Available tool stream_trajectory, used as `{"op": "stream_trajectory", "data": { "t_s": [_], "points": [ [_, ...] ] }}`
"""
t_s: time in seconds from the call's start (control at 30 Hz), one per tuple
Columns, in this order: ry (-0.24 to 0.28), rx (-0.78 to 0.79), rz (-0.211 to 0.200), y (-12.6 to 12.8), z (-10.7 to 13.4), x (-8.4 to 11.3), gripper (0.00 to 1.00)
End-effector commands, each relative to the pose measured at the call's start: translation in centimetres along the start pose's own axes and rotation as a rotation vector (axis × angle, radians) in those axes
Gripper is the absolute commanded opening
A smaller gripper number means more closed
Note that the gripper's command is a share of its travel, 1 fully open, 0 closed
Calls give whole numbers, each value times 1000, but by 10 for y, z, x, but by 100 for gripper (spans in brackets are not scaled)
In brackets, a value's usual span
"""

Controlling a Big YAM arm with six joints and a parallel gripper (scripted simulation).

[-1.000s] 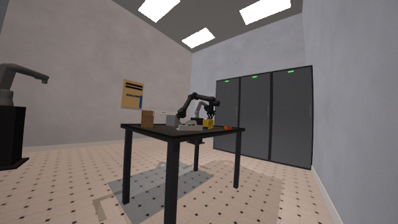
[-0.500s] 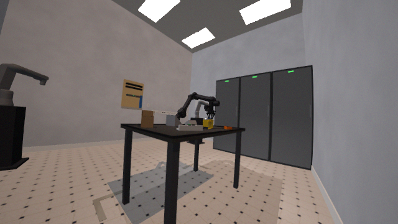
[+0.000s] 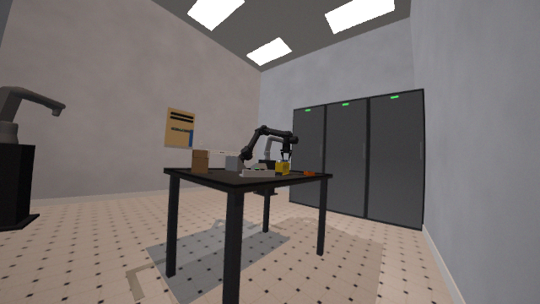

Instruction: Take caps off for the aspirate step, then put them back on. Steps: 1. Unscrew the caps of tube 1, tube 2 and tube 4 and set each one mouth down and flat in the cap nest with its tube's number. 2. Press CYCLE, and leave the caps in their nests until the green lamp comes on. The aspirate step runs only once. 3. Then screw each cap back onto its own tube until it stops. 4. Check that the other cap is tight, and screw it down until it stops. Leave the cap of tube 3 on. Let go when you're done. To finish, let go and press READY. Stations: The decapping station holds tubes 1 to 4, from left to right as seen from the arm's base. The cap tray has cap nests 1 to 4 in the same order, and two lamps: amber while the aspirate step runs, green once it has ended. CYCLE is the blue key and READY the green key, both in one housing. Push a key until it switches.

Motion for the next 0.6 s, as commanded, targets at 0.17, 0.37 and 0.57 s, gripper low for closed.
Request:
{"op": "stream_trajectory", "data": {
  "t_s": [0.17, 0.37, 0.57],
  "points": [
    [2, 468, -8, 6, 5, 5, 49],
    [25, 719, 15, 4, 6, -4, 49],
    [25, 954, 12, 4, 6, -4, 49]
  ]
}}
Point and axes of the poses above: the point where the finger pads meet when closed, its own x axis back along the fingers, its own y axis across the jaws, z = x × y, the point moved 7 cm from there along x, back along the fingers, and after that the axes turned 7 degrees about -x, right-handed, at the moved point
